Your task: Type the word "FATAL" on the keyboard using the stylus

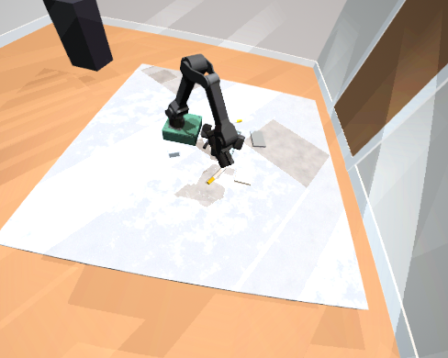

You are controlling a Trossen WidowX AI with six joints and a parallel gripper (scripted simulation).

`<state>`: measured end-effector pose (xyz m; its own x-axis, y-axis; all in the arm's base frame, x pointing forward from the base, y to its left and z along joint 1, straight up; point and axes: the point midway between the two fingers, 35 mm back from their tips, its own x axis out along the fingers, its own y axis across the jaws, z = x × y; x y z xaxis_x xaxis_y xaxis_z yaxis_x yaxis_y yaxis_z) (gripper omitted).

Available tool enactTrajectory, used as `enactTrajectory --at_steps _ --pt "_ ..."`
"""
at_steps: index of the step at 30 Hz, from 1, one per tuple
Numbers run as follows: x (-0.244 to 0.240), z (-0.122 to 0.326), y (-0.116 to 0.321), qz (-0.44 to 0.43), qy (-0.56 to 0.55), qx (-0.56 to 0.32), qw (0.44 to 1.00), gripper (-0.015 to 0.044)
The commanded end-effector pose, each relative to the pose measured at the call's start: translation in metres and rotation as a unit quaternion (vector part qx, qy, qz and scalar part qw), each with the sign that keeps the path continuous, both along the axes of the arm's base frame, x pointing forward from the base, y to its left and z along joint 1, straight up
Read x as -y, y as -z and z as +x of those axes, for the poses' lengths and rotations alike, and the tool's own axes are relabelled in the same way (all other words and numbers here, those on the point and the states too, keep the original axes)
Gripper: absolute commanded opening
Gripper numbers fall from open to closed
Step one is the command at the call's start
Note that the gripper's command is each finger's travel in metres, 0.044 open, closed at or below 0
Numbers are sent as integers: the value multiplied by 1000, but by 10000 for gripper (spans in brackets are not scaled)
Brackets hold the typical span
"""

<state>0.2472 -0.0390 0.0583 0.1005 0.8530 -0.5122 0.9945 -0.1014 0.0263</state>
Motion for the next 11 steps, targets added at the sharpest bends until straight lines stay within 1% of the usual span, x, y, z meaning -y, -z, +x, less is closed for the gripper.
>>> enactTrajectory --at_steps 1,11 --pt "0 0 -7 -1 -2 1 1000 81" --pt "0 0 -4 -1 0 1 1000 81"
